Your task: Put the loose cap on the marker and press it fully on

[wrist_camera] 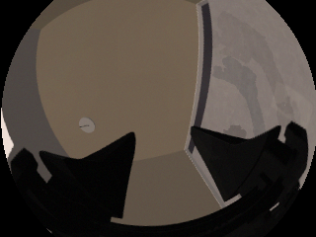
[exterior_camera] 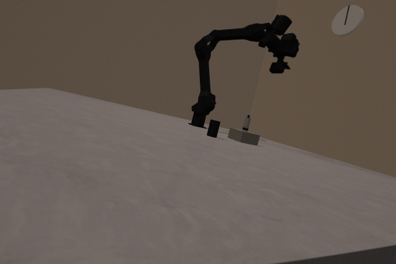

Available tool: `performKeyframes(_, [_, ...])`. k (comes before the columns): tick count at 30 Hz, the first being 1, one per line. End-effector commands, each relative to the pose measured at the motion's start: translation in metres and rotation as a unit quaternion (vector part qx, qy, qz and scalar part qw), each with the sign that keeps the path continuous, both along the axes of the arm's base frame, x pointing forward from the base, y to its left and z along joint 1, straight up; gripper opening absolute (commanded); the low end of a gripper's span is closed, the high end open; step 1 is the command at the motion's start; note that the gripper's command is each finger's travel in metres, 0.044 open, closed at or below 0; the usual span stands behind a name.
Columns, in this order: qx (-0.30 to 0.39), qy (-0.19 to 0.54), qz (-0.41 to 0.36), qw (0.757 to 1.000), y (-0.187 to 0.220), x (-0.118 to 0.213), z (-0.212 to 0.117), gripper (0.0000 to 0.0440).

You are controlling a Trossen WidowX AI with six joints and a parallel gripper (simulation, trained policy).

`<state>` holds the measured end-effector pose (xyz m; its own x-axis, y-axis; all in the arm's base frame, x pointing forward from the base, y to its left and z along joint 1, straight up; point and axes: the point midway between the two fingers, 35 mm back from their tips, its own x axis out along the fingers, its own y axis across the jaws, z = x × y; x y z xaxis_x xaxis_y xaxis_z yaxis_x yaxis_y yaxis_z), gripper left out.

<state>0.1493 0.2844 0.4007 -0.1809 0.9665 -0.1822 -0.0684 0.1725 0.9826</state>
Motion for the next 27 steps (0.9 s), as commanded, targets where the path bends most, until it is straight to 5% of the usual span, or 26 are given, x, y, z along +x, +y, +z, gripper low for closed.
performKeyframes(1, [-0.012, 0.007, -0.008, 1.000, -0.008, 0.006, -0.004, 0.0305])
performKeyframes(27, [-0.079, 0.053, -0.084, 0.992, -0.053, 0.049, -0.037, 0.0338])
